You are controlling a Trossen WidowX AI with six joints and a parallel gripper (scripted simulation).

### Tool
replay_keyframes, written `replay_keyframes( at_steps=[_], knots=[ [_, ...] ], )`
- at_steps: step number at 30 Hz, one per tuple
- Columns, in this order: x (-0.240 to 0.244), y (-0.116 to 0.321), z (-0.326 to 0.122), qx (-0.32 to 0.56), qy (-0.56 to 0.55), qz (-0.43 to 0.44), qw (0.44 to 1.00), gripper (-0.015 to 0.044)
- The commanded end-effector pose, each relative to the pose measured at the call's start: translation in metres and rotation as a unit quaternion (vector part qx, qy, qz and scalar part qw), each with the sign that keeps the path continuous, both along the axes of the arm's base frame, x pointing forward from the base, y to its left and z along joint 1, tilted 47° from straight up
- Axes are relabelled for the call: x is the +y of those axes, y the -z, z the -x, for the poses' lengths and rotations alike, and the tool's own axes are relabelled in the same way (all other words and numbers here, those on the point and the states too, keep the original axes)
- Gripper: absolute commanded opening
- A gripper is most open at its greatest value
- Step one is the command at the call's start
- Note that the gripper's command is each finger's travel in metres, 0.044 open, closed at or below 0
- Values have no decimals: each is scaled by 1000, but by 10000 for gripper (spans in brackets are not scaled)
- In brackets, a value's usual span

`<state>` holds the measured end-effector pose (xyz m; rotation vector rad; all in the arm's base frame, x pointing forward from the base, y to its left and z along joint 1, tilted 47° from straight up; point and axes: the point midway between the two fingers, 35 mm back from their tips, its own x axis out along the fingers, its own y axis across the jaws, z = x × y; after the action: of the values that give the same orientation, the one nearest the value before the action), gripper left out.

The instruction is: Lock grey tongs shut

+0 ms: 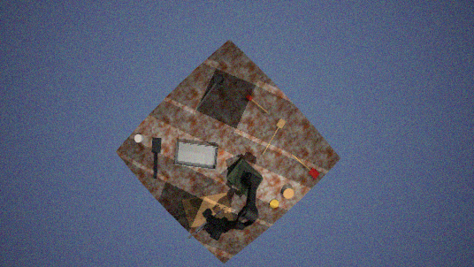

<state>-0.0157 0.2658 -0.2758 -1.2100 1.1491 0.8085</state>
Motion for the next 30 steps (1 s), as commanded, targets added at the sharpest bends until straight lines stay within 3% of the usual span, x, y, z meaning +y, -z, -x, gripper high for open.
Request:
replay_keyframes(
  at_steps=[1, 30],
  knots=[
    [2, -6, 0, -8, -5, -31, 999, -150],
    [-12, -61, 3, -36, -35, -236, 970, -150]
  ],
)
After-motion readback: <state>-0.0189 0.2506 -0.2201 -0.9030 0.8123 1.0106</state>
